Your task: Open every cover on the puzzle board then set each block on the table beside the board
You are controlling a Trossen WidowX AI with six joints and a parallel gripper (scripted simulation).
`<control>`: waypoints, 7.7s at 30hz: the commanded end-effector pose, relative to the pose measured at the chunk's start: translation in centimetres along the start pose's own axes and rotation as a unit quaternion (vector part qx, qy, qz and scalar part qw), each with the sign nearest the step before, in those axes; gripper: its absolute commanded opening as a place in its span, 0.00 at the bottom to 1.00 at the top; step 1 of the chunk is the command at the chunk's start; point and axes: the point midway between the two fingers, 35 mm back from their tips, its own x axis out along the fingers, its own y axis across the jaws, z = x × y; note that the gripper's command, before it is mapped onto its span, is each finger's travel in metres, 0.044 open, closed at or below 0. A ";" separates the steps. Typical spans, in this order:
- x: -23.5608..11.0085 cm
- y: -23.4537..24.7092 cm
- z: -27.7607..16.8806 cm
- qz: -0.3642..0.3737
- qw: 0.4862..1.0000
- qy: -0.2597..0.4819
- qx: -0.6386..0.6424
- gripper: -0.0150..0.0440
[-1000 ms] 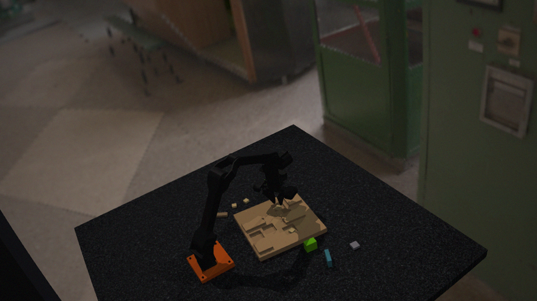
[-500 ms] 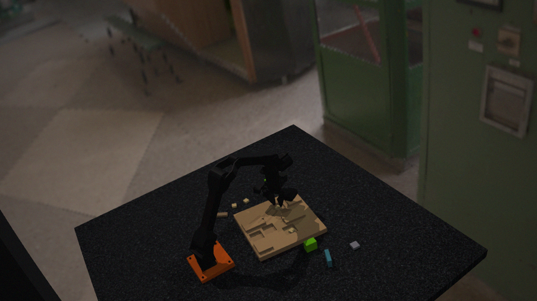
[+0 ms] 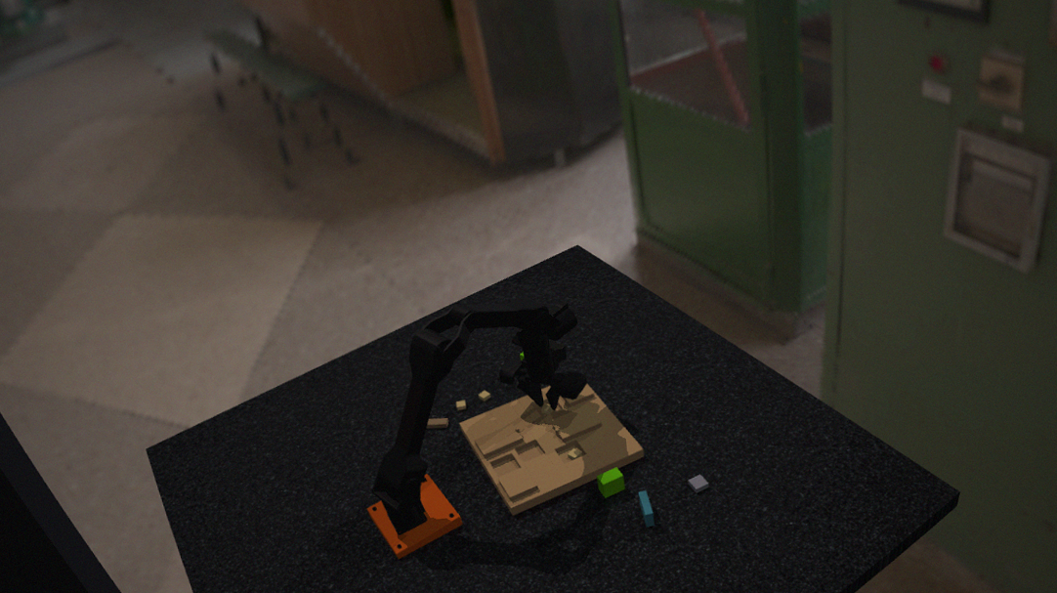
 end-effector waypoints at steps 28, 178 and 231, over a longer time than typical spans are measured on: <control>-0.8 0.0 0.0 0.000 1.000 0.002 -0.001 0.39; -8.6 -19.1 -26.4 -0.010 1.000 0.015 -0.002 0.39; 0.0 -19.3 -26.6 -0.010 1.000 0.015 -0.002 0.39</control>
